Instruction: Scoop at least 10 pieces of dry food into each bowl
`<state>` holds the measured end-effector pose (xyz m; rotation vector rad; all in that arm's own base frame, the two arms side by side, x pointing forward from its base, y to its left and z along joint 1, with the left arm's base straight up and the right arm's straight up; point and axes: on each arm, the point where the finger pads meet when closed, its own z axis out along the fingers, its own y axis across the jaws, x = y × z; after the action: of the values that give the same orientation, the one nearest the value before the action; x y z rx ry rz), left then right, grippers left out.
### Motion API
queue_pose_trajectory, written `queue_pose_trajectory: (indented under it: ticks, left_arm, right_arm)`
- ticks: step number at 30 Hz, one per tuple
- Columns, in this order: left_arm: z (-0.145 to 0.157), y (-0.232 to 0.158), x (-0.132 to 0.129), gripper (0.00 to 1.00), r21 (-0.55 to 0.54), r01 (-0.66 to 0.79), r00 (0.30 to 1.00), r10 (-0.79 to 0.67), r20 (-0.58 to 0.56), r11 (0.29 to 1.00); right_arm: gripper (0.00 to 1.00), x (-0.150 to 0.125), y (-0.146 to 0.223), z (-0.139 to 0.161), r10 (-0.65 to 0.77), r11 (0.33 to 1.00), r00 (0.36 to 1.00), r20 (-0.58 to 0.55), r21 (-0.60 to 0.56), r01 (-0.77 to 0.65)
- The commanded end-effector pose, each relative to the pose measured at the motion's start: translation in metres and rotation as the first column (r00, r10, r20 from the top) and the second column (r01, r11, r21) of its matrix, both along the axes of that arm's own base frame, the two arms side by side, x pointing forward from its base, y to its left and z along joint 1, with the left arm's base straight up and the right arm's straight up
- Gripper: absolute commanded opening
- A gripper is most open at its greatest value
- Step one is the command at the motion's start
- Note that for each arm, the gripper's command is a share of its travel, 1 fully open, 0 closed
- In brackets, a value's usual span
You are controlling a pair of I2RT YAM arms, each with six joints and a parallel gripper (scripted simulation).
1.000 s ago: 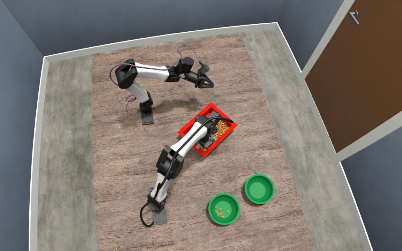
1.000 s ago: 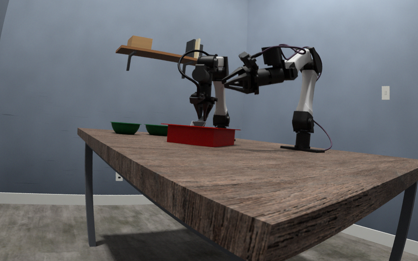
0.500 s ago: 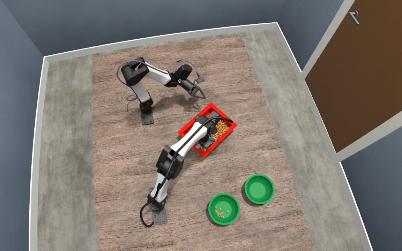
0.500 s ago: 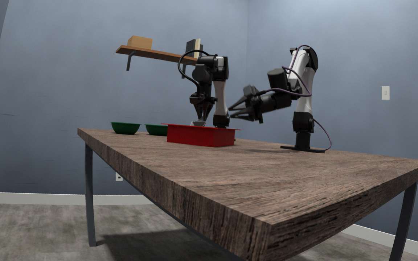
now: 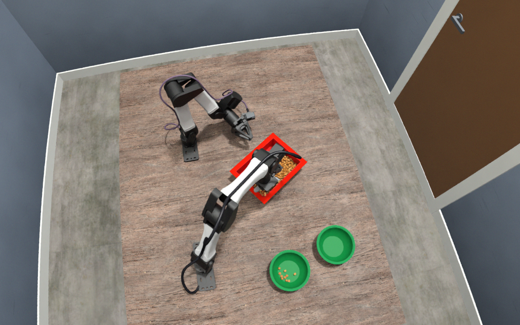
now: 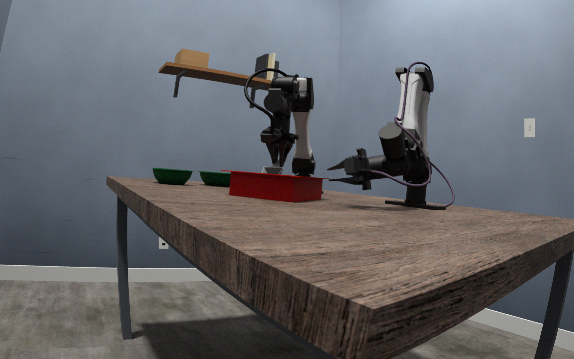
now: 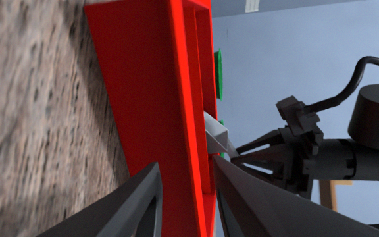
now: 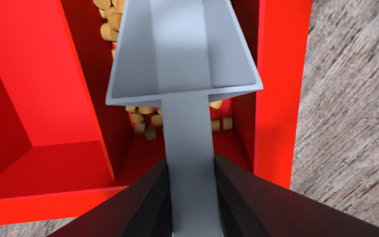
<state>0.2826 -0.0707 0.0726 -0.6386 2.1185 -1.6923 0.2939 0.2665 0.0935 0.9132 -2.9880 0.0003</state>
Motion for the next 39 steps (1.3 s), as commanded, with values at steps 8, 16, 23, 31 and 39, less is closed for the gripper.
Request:
queue_pose_trajectory:
  ticks: [8,16,23,31,39]
  left_arm:
    - [-0.005,-0.006,-0.002,0.27,-0.023,-0.007,1.0,0.006,-0.026,1.0]
    - [-0.004,-0.009,0.002,0.27,-0.018,-0.004,1.0,0.004,-0.011,1.0]
    - [-0.001,-0.01,0.007,0.27,-0.014,-0.003,1.0,0.003,0.004,1.0]
    - [-0.003,-0.015,0.009,0.27,-0.012,-0.001,1.0,0.001,0.007,1.0]
    - [0.002,-0.017,0.019,0.27,-0.006,0.0,0.999,0.001,0.034,1.0]
  right_arm:
    - [0.0,0.013,0.01,0.032,0.002,0.997,0.996,0.089,0.071,-0.008]
    - [0.0,0.013,0.01,0.032,0.002,0.997,0.996,0.089,0.071,-0.008]
    - [0.0,0.013,0.01,0.032,0.002,0.997,0.996,0.089,0.071,-0.008]
    - [0.0,0.013,0.01,0.032,0.002,0.997,0.996,0.089,0.071,-0.008]
    - [0.0,0.013,0.01,0.032,0.002,0.997,0.996,0.089,0.071,-0.008]
